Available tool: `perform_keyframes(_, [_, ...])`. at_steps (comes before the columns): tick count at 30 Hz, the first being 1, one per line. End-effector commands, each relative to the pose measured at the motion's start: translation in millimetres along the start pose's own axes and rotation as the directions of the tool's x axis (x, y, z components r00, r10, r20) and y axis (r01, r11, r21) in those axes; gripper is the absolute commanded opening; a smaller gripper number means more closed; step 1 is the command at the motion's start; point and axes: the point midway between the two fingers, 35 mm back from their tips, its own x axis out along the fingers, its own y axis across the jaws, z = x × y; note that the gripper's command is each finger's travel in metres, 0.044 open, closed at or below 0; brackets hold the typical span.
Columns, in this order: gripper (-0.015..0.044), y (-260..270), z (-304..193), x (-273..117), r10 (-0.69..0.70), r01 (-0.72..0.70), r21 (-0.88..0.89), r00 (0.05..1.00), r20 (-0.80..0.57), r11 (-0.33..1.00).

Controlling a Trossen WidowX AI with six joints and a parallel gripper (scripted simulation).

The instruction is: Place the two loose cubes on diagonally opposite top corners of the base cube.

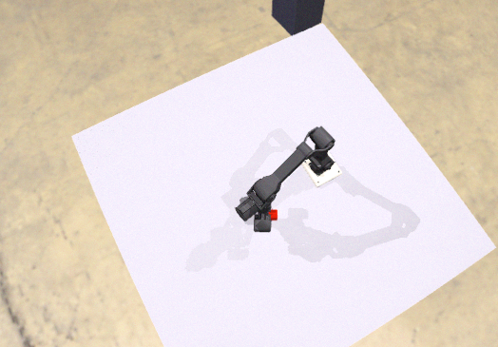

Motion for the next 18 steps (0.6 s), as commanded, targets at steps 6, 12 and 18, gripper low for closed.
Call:
perform_keyframes(6, [0.0205, 0.3, -0.3, -1.3, 0.002, -0.002, 0.005, 1.0, -0.003, 1.0])
perform_keyframes(12, [0.0205, 0.0, 0.1, -11.2, 0.0, 0.0, 0.0, 1.0, 0.0, 1.0])
perform_keyframes(18, [0.0205, 0.0, 0.1, -17.8, 0.0, 0.0, 0.0, 1.0, 0.0, 1.0])
